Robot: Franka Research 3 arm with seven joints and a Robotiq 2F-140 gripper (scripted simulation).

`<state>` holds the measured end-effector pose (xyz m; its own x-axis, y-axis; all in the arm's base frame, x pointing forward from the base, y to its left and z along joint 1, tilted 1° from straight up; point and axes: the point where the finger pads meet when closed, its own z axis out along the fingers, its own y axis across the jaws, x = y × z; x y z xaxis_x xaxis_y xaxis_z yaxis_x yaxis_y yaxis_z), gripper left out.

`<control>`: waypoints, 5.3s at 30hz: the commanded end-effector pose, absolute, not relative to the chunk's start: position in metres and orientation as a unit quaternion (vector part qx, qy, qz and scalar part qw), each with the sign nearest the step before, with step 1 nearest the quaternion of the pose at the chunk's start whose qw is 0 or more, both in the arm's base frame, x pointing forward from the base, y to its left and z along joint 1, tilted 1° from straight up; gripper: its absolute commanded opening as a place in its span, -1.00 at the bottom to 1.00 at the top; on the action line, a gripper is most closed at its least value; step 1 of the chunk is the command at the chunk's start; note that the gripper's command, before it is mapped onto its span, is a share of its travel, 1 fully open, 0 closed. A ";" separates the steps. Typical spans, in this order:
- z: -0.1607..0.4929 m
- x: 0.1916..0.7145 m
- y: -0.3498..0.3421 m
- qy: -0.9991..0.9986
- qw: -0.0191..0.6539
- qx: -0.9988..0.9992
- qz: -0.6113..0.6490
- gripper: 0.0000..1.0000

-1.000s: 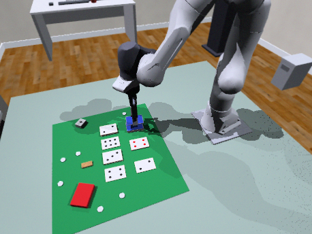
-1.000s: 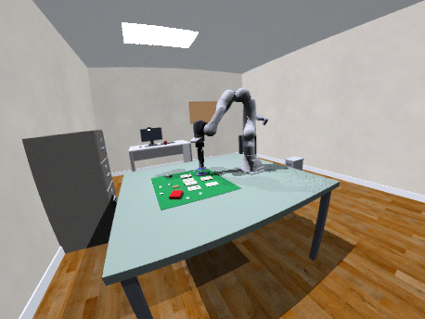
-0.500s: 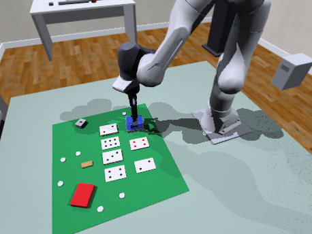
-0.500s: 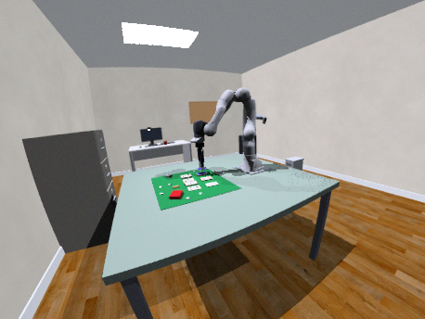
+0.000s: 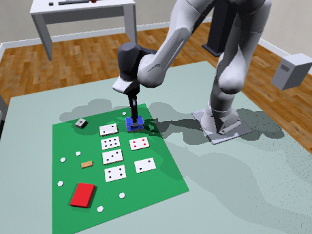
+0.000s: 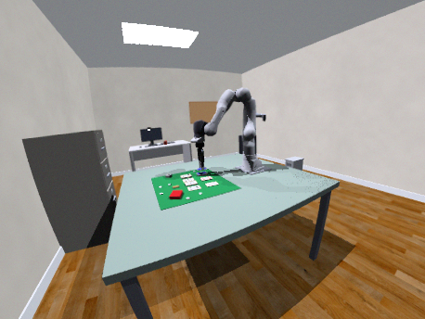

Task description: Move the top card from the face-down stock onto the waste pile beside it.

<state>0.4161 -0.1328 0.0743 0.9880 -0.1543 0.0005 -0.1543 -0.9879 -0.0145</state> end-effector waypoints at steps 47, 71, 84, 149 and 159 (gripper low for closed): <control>0.076 0.431 -0.019 0.051 0.008 -0.999 -0.001 -0.15; 0.076 0.431 -0.019 0.051 0.008 -0.999 -0.001 -0.15; 0.074 0.431 -0.019 0.051 0.008 -0.999 -0.001 -0.15; 0.036 0.431 -0.018 0.051 0.008 -0.999 -0.001 -0.15; 0.036 0.431 -0.018 0.051 0.008 -0.999 -0.001 -0.15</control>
